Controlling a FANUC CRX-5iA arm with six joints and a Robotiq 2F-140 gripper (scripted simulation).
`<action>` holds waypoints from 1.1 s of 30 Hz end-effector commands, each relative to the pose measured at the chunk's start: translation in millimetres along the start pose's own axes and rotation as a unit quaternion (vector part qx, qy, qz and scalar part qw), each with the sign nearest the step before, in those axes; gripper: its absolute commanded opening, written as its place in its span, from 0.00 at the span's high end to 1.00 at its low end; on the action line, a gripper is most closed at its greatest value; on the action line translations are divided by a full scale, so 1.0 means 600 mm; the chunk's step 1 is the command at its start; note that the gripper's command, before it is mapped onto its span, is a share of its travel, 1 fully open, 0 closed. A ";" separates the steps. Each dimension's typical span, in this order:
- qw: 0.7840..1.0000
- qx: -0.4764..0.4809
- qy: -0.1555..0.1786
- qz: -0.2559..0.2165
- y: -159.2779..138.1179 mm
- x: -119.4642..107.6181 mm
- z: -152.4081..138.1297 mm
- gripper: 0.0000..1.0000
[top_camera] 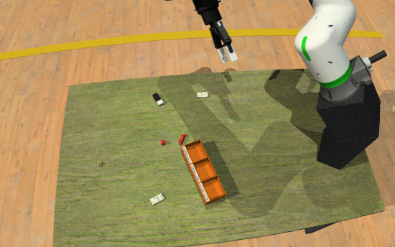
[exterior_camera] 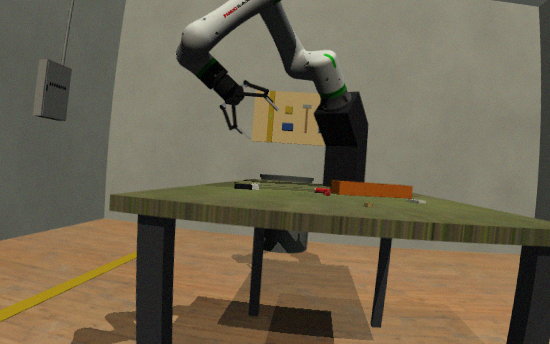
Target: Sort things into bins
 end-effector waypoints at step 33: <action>0.983 0.111 -0.033 -0.146 0.023 0.084 -0.053 0.85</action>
Point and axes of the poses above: the point where the finger pads meet when closed, its own x axis out along the fingers, its own z axis across the jaws, y = z × x, the point moved 9 cm from there along -x, back along the fingers, and after that the axes turned 8 degrees about -x, right-handed, at the moved point
